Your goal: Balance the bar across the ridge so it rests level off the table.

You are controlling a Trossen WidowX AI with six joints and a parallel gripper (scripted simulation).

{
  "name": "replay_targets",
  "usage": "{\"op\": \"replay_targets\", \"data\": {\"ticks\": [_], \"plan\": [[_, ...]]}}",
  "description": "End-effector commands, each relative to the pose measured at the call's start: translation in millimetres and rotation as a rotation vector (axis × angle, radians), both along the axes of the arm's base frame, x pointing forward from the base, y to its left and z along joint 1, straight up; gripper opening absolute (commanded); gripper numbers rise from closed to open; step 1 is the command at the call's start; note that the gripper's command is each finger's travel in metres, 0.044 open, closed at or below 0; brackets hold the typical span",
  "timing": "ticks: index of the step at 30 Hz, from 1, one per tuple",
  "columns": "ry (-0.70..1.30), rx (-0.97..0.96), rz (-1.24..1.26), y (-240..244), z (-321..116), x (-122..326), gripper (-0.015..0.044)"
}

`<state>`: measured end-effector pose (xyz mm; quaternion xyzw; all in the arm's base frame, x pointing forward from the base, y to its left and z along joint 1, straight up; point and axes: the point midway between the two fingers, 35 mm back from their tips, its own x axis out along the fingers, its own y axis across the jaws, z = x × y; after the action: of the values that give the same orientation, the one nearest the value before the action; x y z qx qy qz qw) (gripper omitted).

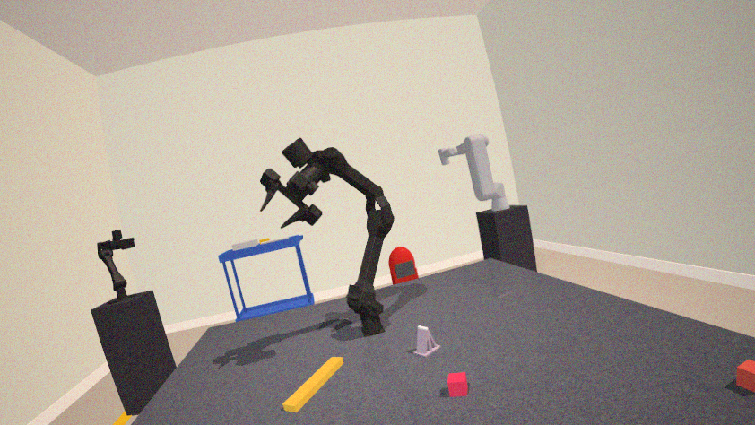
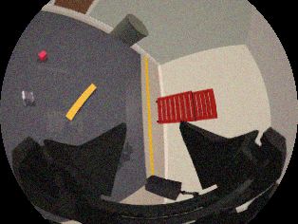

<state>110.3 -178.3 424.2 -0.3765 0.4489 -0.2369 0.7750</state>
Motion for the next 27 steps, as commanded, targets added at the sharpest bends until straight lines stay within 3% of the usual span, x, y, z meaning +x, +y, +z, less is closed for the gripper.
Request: {"op": "replay_targets", "data": {"ticks": [1,27], "plan": [[-0.024,0.119,-0.026,-16.4,-20.5,17.0,0.0315],[-0.024,0.703,-0.290,-53.8,-154.8,110.1,0.0315]]}}
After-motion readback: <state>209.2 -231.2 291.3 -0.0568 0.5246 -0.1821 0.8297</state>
